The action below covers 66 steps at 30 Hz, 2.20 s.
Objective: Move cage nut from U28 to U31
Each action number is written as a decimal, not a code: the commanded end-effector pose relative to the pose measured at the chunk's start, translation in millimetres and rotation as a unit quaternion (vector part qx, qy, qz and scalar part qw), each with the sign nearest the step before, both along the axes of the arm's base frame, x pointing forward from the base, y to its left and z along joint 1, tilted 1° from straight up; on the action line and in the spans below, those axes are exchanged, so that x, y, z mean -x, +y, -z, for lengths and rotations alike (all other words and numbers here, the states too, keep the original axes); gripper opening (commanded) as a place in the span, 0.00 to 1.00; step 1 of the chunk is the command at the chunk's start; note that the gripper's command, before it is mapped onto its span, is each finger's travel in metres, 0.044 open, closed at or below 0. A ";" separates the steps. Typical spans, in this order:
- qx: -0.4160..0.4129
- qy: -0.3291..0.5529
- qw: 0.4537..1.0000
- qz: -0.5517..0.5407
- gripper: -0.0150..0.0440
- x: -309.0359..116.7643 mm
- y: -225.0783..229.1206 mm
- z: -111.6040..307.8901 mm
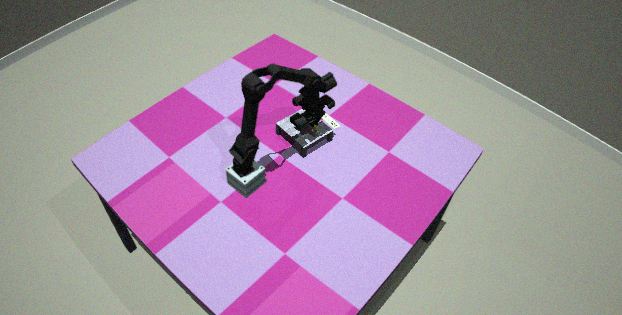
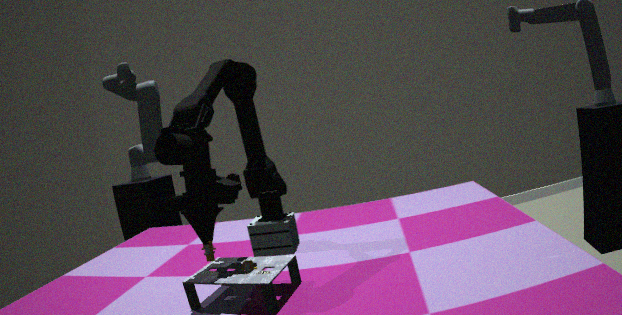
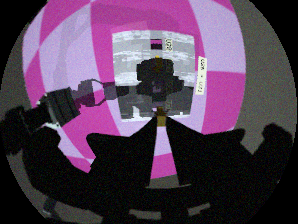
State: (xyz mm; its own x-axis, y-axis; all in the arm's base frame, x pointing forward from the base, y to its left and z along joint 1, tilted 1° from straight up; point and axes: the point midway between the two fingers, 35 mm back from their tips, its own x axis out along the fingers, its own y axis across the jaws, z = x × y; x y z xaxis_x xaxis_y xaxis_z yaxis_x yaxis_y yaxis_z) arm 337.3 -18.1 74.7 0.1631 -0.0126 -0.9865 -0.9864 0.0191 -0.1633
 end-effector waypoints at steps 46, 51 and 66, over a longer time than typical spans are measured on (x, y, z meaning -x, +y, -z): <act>0.000 0.063 0.998 -0.003 0.31 -8.2 0.3 13.2; 0.000 0.063 0.998 -0.003 0.31 -8.3 0.4 21.2; -0.001 0.063 0.998 -0.003 0.31 -8.5 0.4 26.8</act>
State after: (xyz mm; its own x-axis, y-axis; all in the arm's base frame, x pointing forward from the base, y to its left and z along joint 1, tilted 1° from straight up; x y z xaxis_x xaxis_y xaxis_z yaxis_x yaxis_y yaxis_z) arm 345.4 -17.1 48.3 0.0367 -0.0064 -0.9993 -0.9992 0.0154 -0.0368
